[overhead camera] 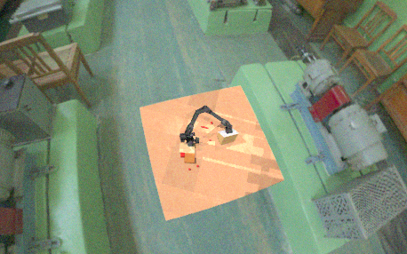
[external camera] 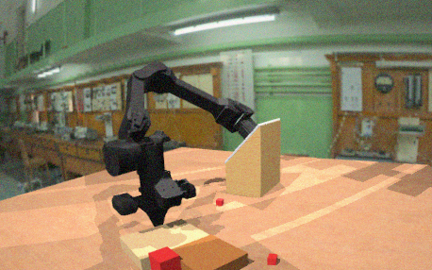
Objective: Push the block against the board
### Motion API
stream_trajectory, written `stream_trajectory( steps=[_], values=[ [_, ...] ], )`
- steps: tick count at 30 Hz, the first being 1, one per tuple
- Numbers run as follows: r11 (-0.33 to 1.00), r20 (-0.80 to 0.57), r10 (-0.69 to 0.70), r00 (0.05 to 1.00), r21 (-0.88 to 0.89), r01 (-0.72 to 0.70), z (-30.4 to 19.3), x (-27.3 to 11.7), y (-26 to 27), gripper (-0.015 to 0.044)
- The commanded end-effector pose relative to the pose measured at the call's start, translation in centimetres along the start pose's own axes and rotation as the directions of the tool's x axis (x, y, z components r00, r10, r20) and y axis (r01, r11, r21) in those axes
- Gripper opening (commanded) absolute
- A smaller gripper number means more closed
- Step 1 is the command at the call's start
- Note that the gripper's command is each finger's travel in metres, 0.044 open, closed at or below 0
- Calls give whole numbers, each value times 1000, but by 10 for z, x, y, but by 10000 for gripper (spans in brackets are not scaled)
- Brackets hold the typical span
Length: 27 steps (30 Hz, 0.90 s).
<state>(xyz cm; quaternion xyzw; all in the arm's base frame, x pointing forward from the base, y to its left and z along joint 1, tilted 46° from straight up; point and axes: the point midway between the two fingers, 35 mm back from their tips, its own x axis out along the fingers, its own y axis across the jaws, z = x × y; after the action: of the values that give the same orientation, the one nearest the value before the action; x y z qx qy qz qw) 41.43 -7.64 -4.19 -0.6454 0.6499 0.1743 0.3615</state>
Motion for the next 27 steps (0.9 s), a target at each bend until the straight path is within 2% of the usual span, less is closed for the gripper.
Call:
stream_trajectory(
  steps=[1, 21, 27],
  values=[
    [1000, 5, 3, 1000, -3, -3, -7, 0, 1, 0],
    [1000, 2, 2, 1000, -3, -2, -39, 0, 0, 0],
    [1000, 4, 2, 1000, -3, -2, -35, -55, -2, 0]
  ],
)
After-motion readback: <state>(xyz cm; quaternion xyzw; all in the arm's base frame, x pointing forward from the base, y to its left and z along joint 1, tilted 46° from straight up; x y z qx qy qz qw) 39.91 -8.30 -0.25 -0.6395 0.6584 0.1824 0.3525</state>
